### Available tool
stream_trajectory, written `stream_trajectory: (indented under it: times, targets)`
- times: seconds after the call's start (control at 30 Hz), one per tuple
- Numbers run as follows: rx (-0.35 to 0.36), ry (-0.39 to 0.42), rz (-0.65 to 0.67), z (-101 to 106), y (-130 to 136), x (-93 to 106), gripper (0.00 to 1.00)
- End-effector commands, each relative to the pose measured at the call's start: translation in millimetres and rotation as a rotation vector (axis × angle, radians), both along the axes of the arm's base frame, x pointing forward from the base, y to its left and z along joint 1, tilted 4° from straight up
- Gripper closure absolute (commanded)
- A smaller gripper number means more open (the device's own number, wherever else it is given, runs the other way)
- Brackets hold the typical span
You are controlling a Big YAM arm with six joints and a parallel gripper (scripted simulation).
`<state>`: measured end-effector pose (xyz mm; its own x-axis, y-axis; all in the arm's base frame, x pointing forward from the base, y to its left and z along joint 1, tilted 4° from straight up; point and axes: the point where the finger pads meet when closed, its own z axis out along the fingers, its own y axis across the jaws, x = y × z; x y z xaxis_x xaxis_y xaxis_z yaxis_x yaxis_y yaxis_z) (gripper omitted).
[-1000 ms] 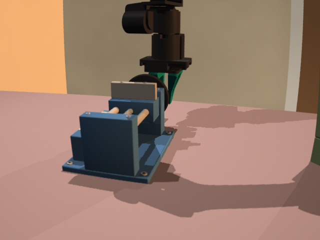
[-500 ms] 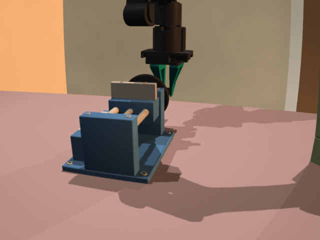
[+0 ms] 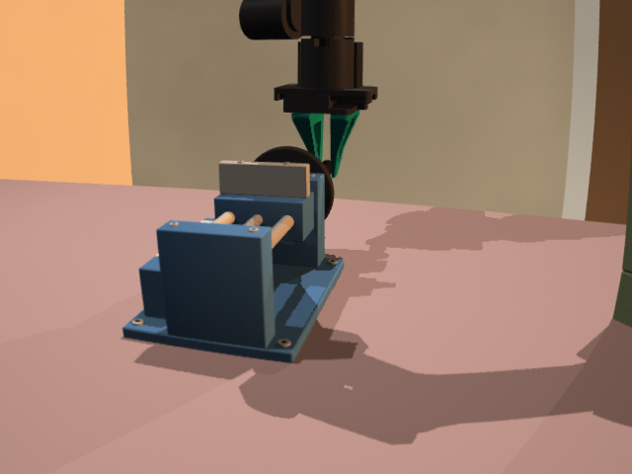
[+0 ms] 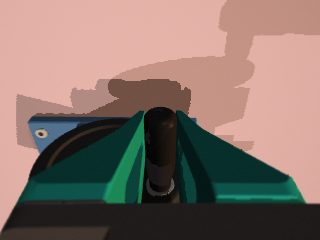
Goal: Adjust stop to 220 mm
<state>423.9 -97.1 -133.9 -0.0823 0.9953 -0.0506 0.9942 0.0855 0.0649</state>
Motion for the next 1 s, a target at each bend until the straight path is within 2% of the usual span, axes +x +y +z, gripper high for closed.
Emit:
stream_trajectory:
  times: [0.0, 0.1, 0.13, 0.27, 0.4, 0.47, 0.97]
  targets:
    - [-0.019, -0.037, -0.012, 26, -7, 20.0, 0.94]
    - [-0.017, -0.027, -0.011, 25, -5, 15.3, 0.94]
    - [-0.02, -0.04, -0.01, 30, -5, 24.3, 0.94]
    - [-0.019, -0.042, -0.006, 37, -2, 30.7, 0.94]
    - [-0.018, -0.043, -0.006, 40, -2, 33.1, 0.94]
    - [-0.016, -0.033, -0.007, 38, -2, 27.5, 0.94]
    - [-0.016, -0.045, -0.003, 47, 2, 44.0, 0.94]
